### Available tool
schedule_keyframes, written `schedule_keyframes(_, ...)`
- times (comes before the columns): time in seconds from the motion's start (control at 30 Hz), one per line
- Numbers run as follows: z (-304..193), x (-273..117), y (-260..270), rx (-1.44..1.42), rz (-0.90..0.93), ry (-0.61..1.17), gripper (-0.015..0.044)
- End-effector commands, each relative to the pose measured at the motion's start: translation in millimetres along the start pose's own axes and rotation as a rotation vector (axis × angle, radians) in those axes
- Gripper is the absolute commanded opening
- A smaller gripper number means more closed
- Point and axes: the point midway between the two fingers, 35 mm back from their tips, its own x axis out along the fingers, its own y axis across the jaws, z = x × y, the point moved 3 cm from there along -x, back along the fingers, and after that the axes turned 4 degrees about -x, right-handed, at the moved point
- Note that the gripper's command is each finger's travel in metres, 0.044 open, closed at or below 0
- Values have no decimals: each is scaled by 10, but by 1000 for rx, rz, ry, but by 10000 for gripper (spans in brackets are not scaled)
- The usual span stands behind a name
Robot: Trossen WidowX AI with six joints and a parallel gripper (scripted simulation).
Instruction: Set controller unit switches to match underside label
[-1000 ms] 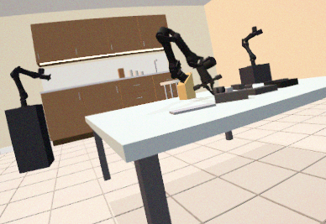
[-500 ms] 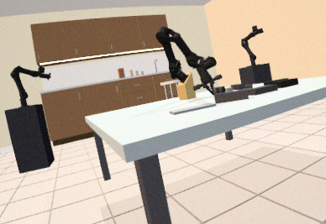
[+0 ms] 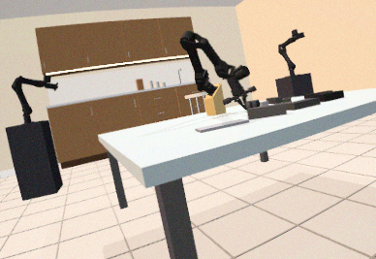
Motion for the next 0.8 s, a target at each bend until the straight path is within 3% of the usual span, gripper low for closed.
schedule_keyframes(0.0,-19,2,-101,17,-35,-11,0)
schedule_keyframes(0.77,12,-8,-12,3,-2,-4,0)
